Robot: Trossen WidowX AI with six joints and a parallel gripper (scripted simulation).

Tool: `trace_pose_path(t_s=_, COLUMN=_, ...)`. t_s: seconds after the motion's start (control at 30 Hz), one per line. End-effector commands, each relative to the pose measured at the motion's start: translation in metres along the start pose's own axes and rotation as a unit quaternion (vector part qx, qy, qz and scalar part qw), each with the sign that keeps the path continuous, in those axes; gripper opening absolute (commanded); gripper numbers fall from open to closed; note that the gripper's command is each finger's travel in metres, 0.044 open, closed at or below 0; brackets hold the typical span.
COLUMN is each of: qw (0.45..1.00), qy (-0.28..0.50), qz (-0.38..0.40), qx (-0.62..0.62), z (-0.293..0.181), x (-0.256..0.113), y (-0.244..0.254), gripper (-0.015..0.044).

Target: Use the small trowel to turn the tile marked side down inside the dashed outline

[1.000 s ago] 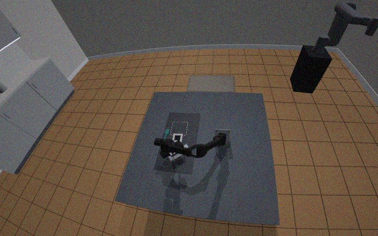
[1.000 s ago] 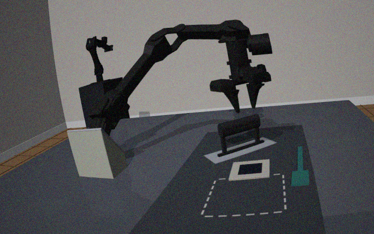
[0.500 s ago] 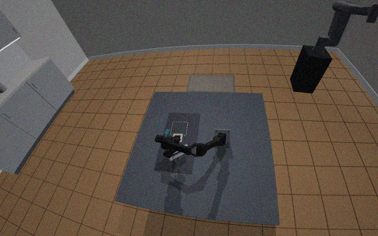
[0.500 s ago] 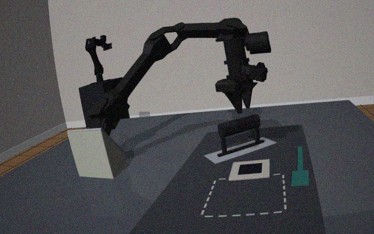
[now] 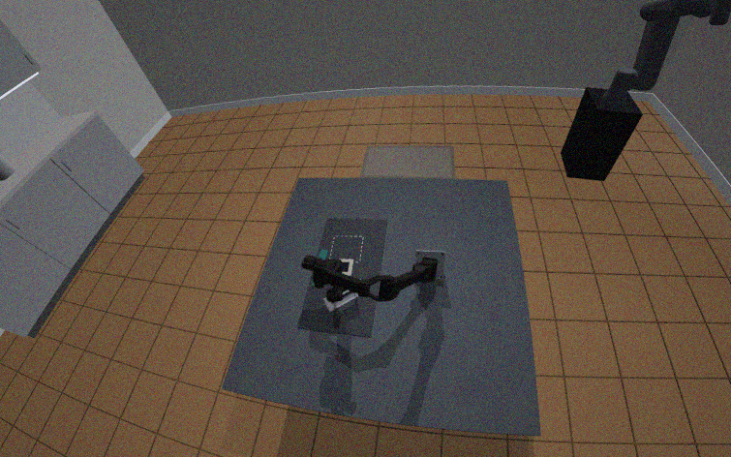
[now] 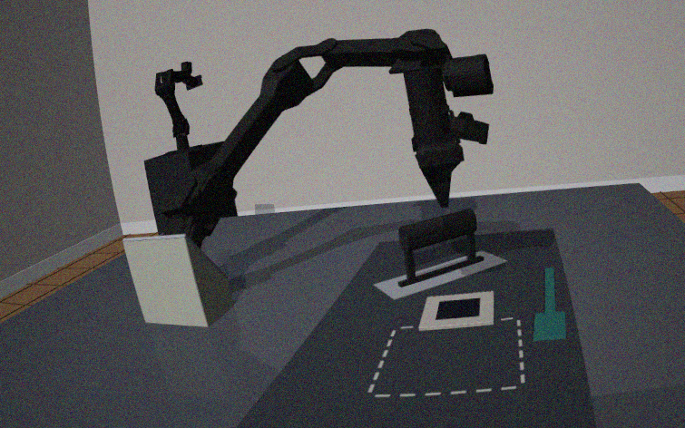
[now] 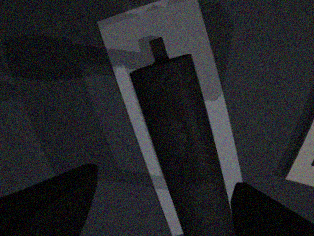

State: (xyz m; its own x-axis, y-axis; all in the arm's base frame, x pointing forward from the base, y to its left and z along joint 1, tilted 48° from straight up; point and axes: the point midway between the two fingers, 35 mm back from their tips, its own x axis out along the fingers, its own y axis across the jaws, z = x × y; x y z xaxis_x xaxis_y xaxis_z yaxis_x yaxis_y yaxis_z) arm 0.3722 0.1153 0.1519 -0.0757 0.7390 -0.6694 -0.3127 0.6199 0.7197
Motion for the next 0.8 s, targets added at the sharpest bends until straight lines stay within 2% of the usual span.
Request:
trace_pose_path(t_s=0.0, qw=0.998, qy=0.004, qz=0.000, qx=-0.067, z=-0.004, x=0.000, y=-0.006, gripper=0.0270)
trace_pose_path(t_s=0.3, qw=0.978, qy=0.004, qz=0.001, qx=-0.210, z=-0.009, x=-0.002, y=-0.016, gripper=0.0270)
trace_pose_path(t_s=0.77, qw=0.977, qy=0.004, qz=0.001, qx=-0.213, z=-0.009, x=0.010, y=-0.016, gripper=0.0270)
